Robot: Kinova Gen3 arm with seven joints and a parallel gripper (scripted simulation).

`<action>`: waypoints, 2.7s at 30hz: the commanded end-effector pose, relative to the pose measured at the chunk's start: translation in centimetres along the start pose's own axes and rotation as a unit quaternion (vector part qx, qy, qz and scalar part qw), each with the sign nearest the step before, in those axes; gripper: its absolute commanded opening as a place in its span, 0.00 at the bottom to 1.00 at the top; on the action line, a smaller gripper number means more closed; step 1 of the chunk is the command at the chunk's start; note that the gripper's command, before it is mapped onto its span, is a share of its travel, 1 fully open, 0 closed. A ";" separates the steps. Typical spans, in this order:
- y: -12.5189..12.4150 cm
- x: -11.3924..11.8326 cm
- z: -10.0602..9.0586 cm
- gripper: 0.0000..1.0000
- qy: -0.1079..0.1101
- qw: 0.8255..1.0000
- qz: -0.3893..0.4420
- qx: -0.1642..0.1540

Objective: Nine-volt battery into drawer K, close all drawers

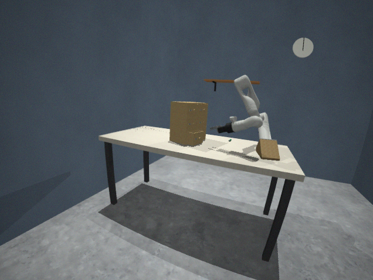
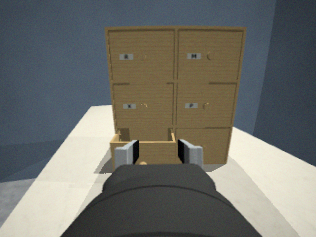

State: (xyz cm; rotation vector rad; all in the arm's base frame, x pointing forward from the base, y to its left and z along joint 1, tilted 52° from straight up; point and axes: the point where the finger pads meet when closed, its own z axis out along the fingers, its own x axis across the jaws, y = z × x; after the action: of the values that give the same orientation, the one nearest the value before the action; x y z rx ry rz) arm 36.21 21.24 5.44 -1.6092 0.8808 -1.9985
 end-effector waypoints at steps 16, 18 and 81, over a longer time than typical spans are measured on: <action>-0.4 0.0 -0.1 1.00 0.000 0.999 0.002 -0.043; -0.5 0.0 -0.1 1.00 0.000 0.999 0.002 -0.054; -3.4 0.0 -1.2 1.00 -0.001 0.860 0.001 -0.510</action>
State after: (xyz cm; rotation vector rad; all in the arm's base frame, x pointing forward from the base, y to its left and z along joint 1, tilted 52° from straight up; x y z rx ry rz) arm 34.78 23.82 7.41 -2.0751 2.1273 -1.5709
